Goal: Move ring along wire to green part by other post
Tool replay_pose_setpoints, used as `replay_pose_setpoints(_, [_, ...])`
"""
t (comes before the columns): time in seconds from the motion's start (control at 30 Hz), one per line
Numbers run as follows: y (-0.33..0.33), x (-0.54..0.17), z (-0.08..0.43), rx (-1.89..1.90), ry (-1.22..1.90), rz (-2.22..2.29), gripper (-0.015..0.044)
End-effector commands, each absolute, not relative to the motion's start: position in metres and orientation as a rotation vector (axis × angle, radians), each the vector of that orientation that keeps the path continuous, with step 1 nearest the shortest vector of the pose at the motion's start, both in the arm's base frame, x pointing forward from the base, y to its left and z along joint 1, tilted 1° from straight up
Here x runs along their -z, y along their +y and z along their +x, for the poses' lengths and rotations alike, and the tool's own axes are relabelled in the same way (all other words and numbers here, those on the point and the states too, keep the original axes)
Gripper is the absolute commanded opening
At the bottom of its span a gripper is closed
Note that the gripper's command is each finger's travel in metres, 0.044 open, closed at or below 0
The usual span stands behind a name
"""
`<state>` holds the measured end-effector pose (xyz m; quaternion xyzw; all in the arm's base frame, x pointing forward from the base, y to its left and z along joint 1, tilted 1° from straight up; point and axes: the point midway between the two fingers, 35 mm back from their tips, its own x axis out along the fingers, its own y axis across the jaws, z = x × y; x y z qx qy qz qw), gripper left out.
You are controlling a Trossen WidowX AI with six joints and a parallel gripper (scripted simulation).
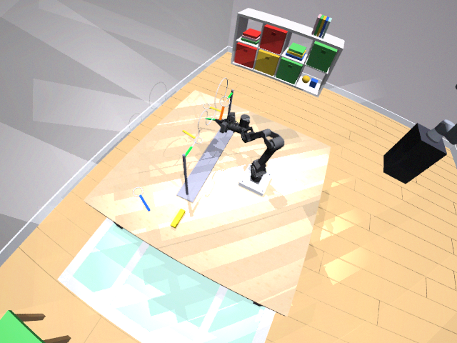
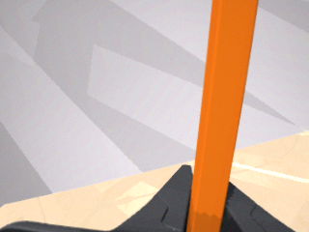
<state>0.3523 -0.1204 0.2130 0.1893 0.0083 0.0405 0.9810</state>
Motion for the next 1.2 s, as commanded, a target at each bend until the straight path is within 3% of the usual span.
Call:
replay_pose_setpoints(0.0, [-0.107,-0.220,0.350,-0.080,0.017,0.462,-0.0150])
replay_pose_setpoints(1.17, [-0.055,-0.273,0.309,-0.202,0.304,0.908,-0.0150])
